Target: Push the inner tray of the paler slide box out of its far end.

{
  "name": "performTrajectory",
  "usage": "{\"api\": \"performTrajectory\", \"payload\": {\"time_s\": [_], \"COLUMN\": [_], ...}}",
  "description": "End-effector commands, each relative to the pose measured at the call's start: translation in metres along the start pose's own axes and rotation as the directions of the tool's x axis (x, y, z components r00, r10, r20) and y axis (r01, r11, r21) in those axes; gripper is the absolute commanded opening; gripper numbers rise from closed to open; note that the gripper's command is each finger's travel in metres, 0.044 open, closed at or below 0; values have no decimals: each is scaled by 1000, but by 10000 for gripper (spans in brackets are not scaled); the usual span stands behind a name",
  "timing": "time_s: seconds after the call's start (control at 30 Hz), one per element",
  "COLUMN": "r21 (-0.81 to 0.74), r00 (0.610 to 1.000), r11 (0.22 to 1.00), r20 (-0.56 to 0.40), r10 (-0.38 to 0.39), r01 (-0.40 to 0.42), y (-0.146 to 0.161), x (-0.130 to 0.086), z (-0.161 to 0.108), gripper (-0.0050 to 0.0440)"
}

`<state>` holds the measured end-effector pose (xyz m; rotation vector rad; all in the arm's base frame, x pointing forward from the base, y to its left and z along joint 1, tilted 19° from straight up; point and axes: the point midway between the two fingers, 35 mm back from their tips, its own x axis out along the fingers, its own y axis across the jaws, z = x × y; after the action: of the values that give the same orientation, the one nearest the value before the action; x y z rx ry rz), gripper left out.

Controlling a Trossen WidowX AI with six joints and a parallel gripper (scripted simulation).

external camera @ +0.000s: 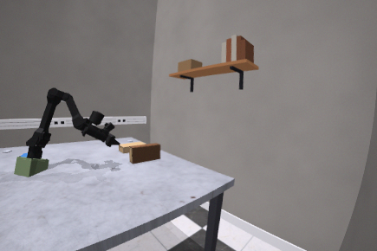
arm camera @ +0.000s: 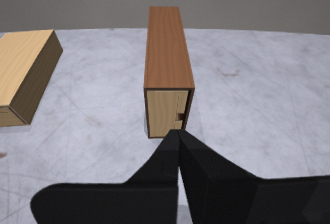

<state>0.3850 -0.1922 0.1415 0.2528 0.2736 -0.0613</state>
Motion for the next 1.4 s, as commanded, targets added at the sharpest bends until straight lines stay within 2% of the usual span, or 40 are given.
{"api": "performTrajectory", "payload": {"time_s": [0.0, 0.8, 0.87, 1.0, 1.2, 1.27, 1.33, 1.37], "r21": [-13, -13, -10, -29, -40, -32, -32, -26], "r00": [1000, 1000, 1000, 999, 993, 988, 988, 985], "r11": [1000, 1000, 1000, 999, 998, 997, 997, 997], "r20": [18, 18, 14, 35, 110, 142, 142, 158], "r10": [6, 6, 2, -18, -52, -60, -60, -63], "r01": [-6, -6, -2, 19, 57, 65, 65, 68], "y": [2, 2, 4, 32, 111, 141, 141, 157], "x": [-1, -1, 5, 30, 71, 79, 79, 82], "z": [8, 8, 7, 11, 15, 15, 15, 15], "gripper": [-50, -50, -50, -50, -50, -50, -50, -50]}}
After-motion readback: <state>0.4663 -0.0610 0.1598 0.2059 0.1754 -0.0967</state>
